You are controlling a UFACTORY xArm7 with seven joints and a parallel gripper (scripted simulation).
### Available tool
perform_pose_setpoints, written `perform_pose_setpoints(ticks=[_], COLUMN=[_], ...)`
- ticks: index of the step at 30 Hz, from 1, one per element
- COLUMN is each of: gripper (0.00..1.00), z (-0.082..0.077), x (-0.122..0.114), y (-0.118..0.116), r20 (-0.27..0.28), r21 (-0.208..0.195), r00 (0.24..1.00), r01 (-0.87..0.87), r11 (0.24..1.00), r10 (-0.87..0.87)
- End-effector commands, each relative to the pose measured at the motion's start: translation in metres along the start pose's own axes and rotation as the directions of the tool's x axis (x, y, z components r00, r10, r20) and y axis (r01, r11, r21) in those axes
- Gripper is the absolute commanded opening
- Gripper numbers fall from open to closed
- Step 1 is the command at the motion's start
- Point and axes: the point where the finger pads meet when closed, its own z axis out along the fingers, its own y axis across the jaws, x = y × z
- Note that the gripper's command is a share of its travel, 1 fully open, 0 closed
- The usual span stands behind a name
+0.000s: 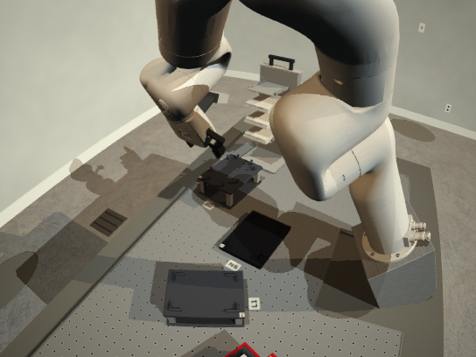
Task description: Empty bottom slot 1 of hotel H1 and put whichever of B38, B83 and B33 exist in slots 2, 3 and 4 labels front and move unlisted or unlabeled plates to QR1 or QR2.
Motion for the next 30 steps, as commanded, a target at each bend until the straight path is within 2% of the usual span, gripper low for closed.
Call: perform_pose_setpoints(ticks=[1,9,11,13,26,28,30], gripper=[1.0,1.0,1.0,1.0,1.0,1.0,1.0], z=[-0.0011,-0.001,-0.001,-0.001,-0.0009,-0.0009,-0.0009], x=[0.0004,0.0003,0.0003,0.0003,0.0003,0.0003,0.0003], y=[-0.0011,-0.001,-0.001,-0.001,-0.0008,-0.0008,-0.0008], r20=[-0.09,-0.221,-0.221,-0.253,-0.455,-0.455,-0.485], r21=[-0.002,-0.002,-0.002,-0.002,-0.002,-0.002,-0.003], r00=[0.996,0.975,0.975,0.967,0.89,0.89,0.875], r01=[-0.004,-0.004,-0.004,-0.004,-0.004,-0.004,-0.004], r11=[1.0,1.0,1.0,1.0,1.0,1.0,1.0], r10=[0.003,0.003,0.003,0.003,0.002,0.002,0.002])
